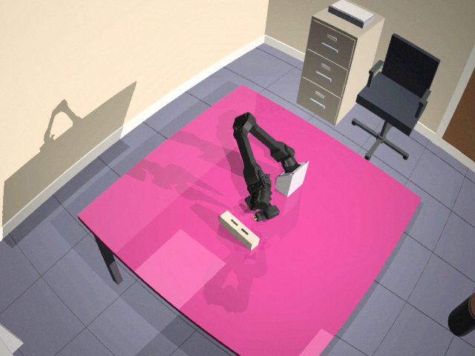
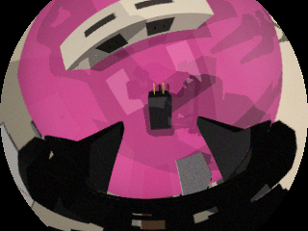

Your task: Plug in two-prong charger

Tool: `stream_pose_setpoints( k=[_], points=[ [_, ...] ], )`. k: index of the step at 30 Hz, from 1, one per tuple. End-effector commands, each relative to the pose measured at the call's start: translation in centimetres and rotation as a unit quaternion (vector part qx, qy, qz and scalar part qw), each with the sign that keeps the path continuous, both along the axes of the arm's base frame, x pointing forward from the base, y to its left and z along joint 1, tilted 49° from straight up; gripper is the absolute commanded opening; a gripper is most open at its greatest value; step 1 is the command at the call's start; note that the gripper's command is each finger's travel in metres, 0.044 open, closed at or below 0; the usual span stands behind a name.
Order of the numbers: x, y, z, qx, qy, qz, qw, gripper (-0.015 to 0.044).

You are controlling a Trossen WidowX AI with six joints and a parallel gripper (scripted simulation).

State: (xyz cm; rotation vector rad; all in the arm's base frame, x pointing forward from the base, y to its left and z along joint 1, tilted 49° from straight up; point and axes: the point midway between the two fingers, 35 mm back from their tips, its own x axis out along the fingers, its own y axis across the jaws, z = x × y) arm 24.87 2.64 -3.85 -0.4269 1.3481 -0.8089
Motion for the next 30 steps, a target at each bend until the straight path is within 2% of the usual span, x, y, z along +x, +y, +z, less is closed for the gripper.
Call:
stream_pose_setpoints(
  k=[1, 30],
  points=[
    [-0.1, -0.4, -0.4, -0.005, 0.006, 0.002, 1.000, 0.0440],
    [0.2, -3.9, -3.5, -0.006, 0.005, 0.002, 1.000, 0.0440]
  ],
)
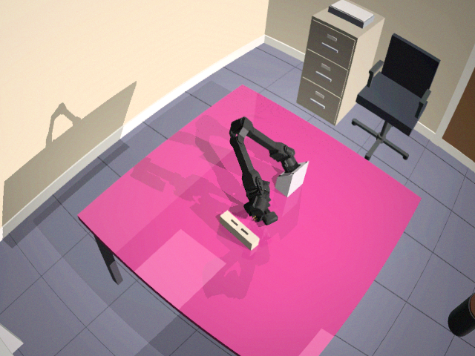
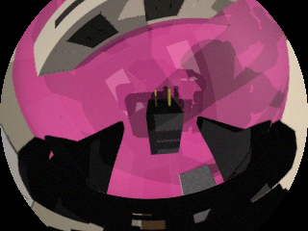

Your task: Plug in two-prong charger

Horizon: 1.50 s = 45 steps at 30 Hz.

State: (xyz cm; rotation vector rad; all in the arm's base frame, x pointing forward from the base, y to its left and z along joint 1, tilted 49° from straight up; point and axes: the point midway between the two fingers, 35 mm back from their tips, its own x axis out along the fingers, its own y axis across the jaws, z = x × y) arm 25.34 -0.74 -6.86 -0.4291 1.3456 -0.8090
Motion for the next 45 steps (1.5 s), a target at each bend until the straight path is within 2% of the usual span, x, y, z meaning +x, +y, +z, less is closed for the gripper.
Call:
stream_pose_setpoints(
  k=[1, 5, 17, 23, 26, 38, 45],
  points=[
    [-0.3, -0.6, -0.6, -0.005, 0.006, 0.001, 1.000, 0.0440],
    [-0.3, -0.7, -0.6, -0.005, 0.006, 0.001, 1.000, 0.0440],
    [-0.1, -0.5, -0.4, -0.001, 0.001, -0.001, 1.000, 0.0125],
    [-0.1, -0.5, -0.4, -0.001, 0.001, -0.001, 1.000, 0.0085],
    [-0.1, -0.2, -0.1, -0.001, 0.001, -0.001, 1.000, 0.0006],
    [-1.0, 3.5, 2.8, -0.003, 0.006, 0.001, 1.000, 0.0000],
    [-1.1, 3.7, 3.0, -0.004, 0.011, 0.005, 1.000, 0.0000]
  ],
)
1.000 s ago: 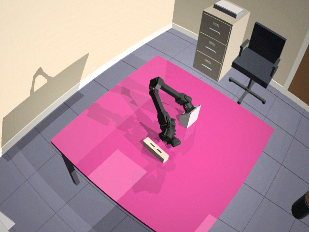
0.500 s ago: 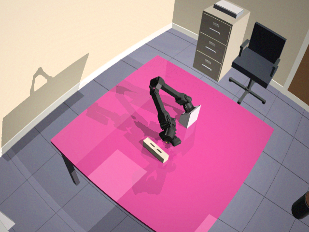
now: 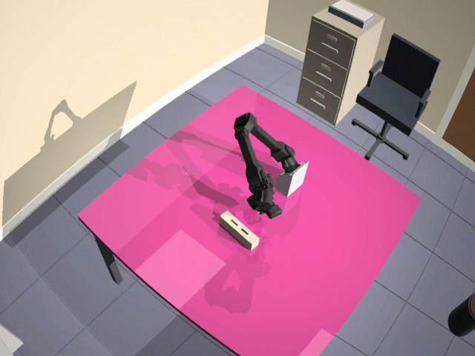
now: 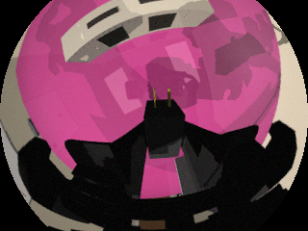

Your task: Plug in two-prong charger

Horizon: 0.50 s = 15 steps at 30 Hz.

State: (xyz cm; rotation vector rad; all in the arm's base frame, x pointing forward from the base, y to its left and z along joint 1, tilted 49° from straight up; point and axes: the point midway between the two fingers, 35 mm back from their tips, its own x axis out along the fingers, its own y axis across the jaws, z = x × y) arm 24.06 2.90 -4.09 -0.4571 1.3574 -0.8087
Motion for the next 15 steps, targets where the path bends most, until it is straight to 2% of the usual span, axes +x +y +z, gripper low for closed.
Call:
stream_pose_setpoints(
  k=[1, 15],
  points=[
    [0.2, -0.1, 0.2, 0.004, 0.002, 0.002, 1.000, 0.0000],
    [1.2, -2.3, 0.2, 0.003, 0.038, 0.037, 0.999, 0.0000]
  ],
)
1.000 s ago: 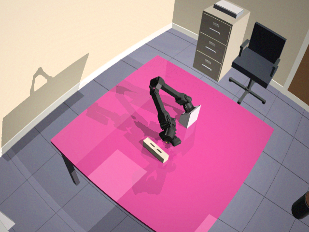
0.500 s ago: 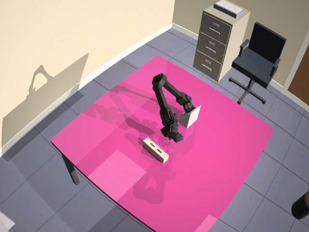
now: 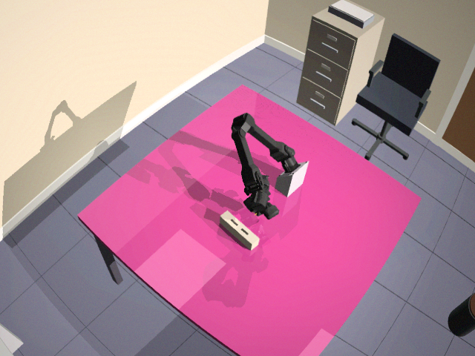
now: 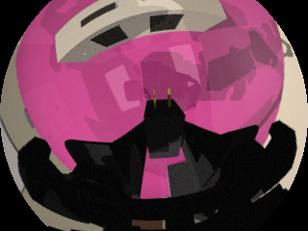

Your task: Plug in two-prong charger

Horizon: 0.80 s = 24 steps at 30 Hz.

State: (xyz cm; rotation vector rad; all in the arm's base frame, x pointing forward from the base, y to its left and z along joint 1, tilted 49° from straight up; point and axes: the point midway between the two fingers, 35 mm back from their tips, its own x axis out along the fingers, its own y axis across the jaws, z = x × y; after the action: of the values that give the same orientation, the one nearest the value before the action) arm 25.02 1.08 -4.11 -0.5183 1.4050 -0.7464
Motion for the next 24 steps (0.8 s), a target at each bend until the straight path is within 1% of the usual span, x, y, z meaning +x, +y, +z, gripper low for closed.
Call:
stream_pose_setpoints(
  k=[1, 13, 24],
  points=[
    [0.3, -0.6, 0.2, -0.001, 0.006, 0.011, 1.000, 0.0000],
    [1.0, -2.7, 0.2, -0.005, 0.038, 0.040, 0.998, 0.0000],
    [2.1, -2.8, 0.2, -0.005, 0.042, 0.044, 0.998, 0.0000]
  ],
)
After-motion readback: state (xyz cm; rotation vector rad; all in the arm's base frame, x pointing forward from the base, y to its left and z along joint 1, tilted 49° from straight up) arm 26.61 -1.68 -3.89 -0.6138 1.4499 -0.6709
